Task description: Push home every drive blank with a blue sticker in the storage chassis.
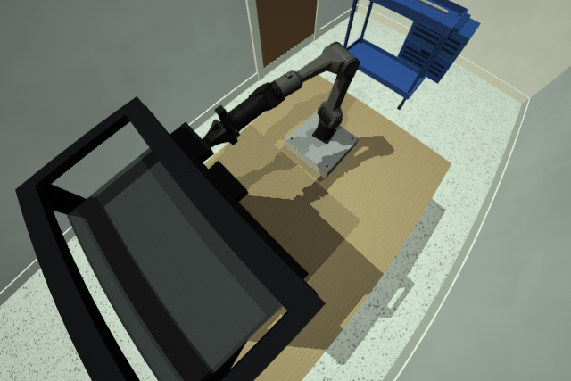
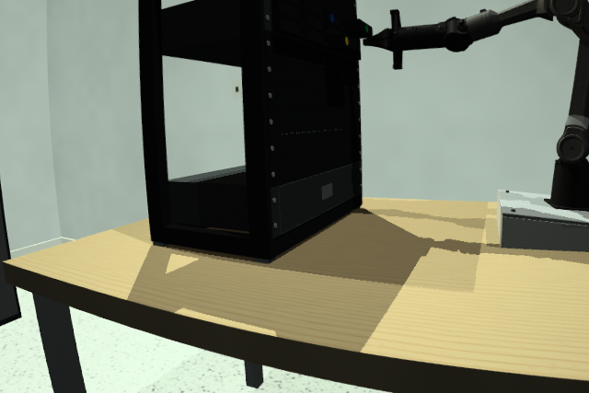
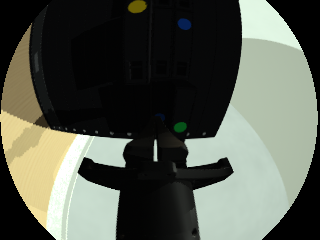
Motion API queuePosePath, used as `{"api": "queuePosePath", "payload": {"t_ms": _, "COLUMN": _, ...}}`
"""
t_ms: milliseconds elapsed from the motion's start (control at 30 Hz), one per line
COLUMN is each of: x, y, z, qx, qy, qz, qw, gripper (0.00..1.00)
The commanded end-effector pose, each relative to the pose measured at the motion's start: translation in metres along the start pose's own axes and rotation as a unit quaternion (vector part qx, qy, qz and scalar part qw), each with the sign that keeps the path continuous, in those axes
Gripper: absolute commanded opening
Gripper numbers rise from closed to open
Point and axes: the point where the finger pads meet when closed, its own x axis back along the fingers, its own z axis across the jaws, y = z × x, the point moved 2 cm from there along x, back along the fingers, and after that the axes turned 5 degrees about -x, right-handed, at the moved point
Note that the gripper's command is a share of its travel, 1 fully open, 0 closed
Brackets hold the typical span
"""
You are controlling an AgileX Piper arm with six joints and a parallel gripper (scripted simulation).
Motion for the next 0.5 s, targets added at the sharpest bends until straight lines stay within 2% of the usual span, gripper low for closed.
{"api": "queuePosePath", "payload": {"t_ms": 0, "x": 0.019, "y": 0.000, "z": -0.002, "qx": 0.000, "qy": -0.002, "qz": -0.001, "qw": 1.000, "gripper": 0.00}}
{"api": "queuePosePath", "payload": {"t_ms": 133, "x": 0.054, "y": 0.000, "z": -0.001, "qx": 0.000, "qy": -0.002, "qz": -0.001, "qw": 1.000, "gripper": 0.00}}
{"api": "queuePosePath", "payload": {"t_ms": 233, "x": 0.071, "y": 0.000, "z": -0.001, "qx": 0.000, "qy": -0.002, "qz": -0.001, "qw": 1.000, "gripper": 0.00}}
{"api": "queuePosePath", "payload": {"t_ms": 467, "x": 0.079, "y": 0.000, "z": -0.001, "qx": 0.000, "qy": -0.002, "qz": -0.001, "qw": 1.000, "gripper": 0.00}}
